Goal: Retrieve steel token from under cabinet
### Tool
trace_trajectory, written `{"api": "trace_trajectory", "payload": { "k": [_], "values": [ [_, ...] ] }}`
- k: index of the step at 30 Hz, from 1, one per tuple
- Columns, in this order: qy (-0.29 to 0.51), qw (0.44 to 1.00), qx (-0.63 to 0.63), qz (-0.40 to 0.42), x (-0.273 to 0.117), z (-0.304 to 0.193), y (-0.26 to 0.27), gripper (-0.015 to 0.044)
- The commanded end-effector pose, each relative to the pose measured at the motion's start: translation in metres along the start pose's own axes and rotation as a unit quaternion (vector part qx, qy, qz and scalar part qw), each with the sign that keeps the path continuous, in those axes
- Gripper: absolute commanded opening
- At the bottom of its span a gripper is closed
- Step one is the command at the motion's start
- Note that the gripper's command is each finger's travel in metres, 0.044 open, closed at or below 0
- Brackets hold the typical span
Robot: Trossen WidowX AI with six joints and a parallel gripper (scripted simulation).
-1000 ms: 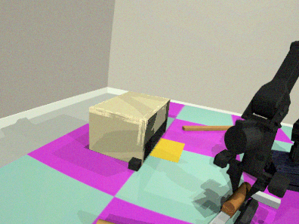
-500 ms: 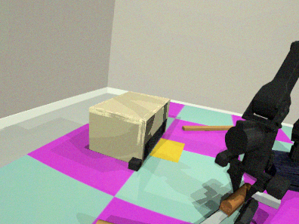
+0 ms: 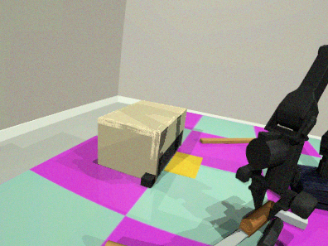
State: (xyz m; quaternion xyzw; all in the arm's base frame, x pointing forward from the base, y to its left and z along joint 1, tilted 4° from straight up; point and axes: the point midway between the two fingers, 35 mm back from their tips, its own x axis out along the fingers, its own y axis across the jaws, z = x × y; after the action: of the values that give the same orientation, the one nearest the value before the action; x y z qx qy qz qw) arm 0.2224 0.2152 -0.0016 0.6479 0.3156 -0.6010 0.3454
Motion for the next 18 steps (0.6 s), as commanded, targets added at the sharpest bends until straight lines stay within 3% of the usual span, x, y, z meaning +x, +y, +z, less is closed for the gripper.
{"api": "trace_trajectory", "payload": {
  "k": [1,18],
  "values": [
    [0.002,1.000,-0.022,0.002,-0.0006,-0.0009,0.0005,0.0000],
    [0.002,0.996,-0.090,0.002,-0.0006,-0.0009,0.0005,0.0000]
  ]
}}
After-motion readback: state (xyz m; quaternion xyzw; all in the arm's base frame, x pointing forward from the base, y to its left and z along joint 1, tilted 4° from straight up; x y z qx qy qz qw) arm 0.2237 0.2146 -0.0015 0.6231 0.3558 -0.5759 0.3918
